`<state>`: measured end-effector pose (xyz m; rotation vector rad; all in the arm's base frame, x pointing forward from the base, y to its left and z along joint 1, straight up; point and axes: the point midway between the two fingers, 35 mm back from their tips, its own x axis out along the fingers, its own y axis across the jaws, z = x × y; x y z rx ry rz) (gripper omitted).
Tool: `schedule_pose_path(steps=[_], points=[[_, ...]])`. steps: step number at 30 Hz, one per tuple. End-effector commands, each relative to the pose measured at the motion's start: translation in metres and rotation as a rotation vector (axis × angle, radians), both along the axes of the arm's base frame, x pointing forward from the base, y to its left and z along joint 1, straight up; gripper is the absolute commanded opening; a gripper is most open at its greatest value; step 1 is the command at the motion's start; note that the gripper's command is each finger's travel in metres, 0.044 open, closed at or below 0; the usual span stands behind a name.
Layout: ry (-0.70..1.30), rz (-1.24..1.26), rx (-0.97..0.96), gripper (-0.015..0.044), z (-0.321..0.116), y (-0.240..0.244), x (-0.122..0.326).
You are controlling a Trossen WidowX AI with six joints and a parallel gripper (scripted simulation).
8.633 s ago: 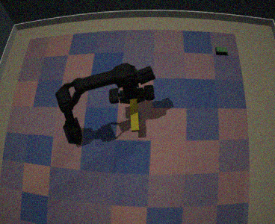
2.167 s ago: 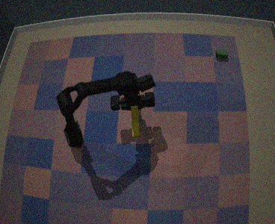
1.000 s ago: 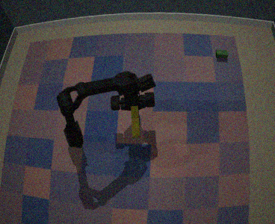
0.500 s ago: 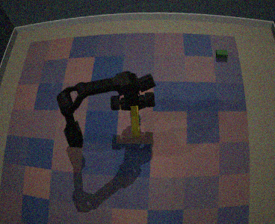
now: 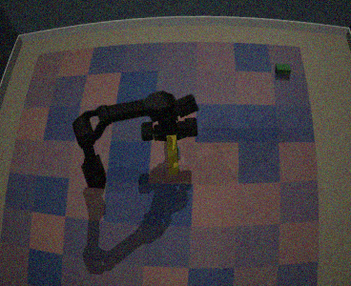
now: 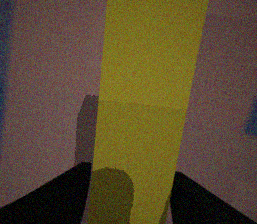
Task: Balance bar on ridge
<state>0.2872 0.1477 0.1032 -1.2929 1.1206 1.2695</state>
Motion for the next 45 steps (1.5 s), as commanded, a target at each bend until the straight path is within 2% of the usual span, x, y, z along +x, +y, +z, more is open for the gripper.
schedule_pose_path(steps=[1,10,20,24,32,45], points=[[0.000,0.000,0.000,0.0185,0.000,0.000,0.000],[0.000,0.000,0.000,0.0185,0.000,0.000,0.000],[0.000,0.000,0.000,0.0440,0.000,0.000,0.000],[0.000,0.000,0.000,0.0440,0.008,0.001,0.001],[0.000,0.000,0.000,0.0440,0.098,-0.001,-0.003],[0.000,0.000,0.000,0.0440,0.100,-0.002,-0.003]])
